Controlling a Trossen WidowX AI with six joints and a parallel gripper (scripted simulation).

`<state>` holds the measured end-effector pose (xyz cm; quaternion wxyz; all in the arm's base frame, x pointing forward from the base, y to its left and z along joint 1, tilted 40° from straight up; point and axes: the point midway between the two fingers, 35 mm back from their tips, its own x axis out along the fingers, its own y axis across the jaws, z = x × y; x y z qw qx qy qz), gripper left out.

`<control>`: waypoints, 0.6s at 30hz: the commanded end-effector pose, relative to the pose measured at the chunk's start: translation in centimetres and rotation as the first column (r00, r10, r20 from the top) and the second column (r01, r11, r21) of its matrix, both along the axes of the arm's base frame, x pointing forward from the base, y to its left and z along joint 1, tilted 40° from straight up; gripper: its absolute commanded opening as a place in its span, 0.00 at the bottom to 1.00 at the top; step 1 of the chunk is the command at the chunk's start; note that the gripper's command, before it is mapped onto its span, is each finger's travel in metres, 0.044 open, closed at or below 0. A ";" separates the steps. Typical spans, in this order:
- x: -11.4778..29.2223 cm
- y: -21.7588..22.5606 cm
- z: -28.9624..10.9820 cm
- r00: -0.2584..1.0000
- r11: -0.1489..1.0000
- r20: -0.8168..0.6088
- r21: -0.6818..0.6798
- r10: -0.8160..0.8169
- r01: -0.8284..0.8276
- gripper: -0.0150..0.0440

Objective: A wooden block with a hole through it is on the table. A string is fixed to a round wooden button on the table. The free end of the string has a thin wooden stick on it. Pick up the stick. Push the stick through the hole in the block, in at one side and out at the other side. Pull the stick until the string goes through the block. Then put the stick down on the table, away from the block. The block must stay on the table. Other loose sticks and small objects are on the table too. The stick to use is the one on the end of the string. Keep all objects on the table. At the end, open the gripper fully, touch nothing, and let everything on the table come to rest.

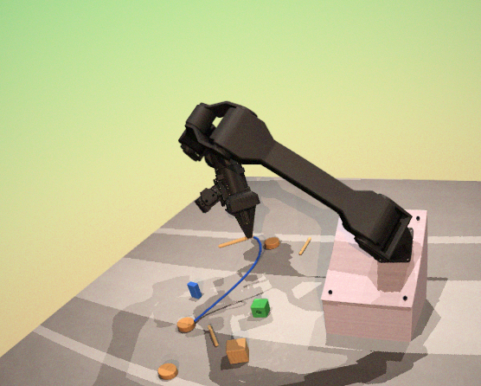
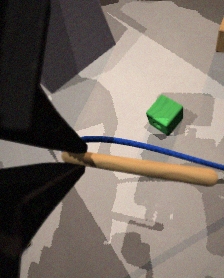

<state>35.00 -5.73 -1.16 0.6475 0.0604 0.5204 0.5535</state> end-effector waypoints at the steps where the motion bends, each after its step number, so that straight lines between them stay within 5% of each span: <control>1: 0.0 0.0 0.0 0.992 0.997 0.105 0.021 0.076 -0.078 0.25; 18: 0.1 0.0 0.0 0.758 0.907 0.547 -0.004 0.354 -0.421 0.25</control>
